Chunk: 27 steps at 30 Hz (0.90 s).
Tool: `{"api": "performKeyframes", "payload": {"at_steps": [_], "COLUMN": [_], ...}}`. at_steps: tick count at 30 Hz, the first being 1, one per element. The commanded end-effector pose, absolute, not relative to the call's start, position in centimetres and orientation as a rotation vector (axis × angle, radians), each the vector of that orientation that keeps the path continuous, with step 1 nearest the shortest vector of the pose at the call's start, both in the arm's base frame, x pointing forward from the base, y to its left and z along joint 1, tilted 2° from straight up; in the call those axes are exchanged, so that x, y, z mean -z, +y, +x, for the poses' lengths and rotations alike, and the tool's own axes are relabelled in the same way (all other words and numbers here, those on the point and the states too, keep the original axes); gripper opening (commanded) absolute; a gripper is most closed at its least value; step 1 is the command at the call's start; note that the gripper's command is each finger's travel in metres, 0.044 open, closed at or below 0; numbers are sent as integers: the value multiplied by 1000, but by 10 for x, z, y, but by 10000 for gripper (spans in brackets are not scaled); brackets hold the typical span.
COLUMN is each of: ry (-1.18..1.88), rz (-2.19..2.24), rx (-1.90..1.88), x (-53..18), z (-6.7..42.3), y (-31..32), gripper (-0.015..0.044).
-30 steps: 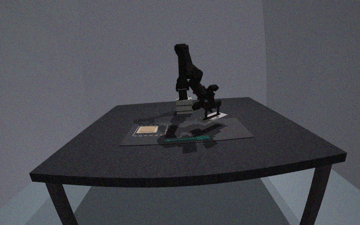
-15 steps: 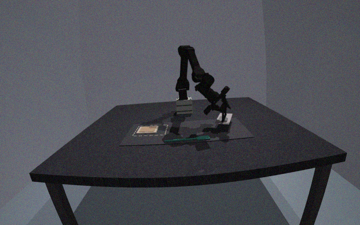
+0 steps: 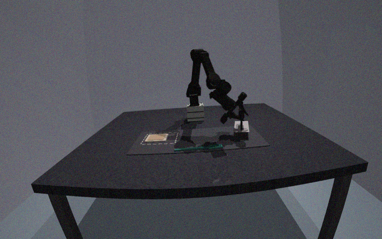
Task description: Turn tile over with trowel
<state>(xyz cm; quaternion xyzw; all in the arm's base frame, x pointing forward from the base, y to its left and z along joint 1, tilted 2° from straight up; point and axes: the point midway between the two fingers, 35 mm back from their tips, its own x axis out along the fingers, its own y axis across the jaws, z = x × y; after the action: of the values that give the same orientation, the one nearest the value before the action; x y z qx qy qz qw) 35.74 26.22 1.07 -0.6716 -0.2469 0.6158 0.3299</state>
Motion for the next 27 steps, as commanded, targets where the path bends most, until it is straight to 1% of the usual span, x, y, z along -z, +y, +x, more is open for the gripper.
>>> {"api": "performKeyframes", "payload": {"at_steps": [1, 20, 27], "ry": [-666, -663, -663], "rz": [-1756, -1759, -1759], "rx": [-1606, -1609, -1609], "x": [-8, 20, 20], "z": [359, 361, 361], "y": [264, 264, 264], "gripper": [0, 0, 184]}}
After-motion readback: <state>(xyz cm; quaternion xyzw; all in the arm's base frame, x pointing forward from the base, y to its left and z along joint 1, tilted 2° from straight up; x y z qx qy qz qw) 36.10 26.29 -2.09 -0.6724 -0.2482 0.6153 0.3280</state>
